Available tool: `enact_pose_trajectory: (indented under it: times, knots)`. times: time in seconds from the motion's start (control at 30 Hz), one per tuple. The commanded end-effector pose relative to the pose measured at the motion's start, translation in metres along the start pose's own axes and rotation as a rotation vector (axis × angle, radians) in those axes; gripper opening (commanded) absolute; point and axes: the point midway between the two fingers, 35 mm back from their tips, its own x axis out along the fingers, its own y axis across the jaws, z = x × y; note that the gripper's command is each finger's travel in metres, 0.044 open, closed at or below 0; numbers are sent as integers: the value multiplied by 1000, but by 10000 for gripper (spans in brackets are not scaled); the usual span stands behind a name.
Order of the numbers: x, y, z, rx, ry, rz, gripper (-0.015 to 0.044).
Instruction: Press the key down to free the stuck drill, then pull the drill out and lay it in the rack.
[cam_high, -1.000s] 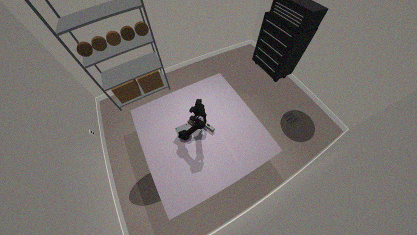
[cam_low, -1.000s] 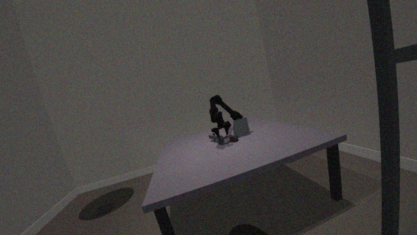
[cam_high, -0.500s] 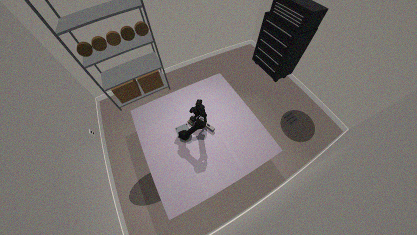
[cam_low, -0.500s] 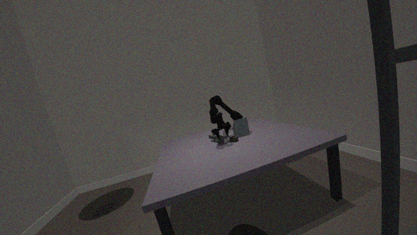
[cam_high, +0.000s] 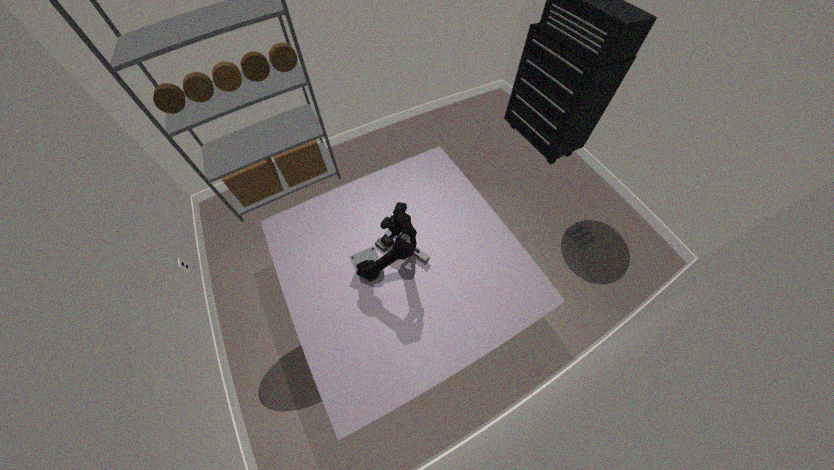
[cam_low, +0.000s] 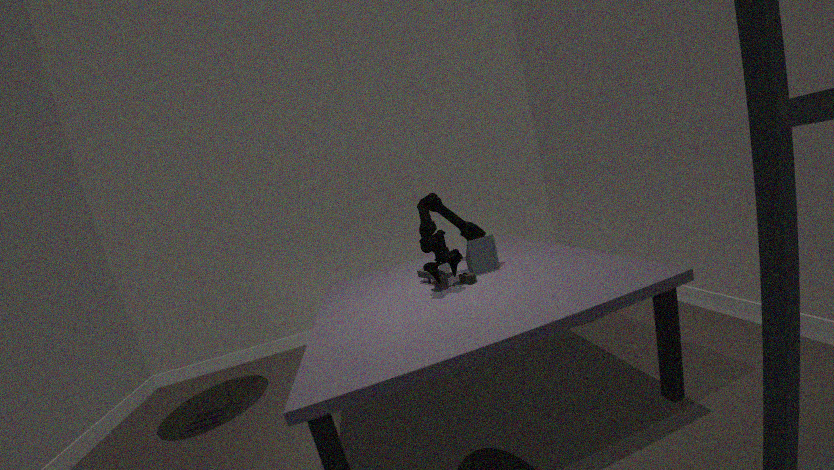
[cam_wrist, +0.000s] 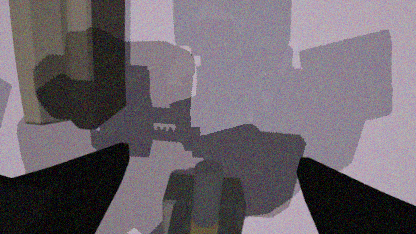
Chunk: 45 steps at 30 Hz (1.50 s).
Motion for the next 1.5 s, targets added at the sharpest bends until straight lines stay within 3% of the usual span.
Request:
enact_pose_trajectory:
  times: [0.0, 0.37, 0.9, 1.47]
  knots:
    - [8, 2, -3, -7, 6, 3, 440]
    - [21, 3, -7, -6, 8, 5, 440]
    - [17, 2, -5, 1, 3, 3, 20]
    - [17, 2, 7, -6, 7, 4, 0]
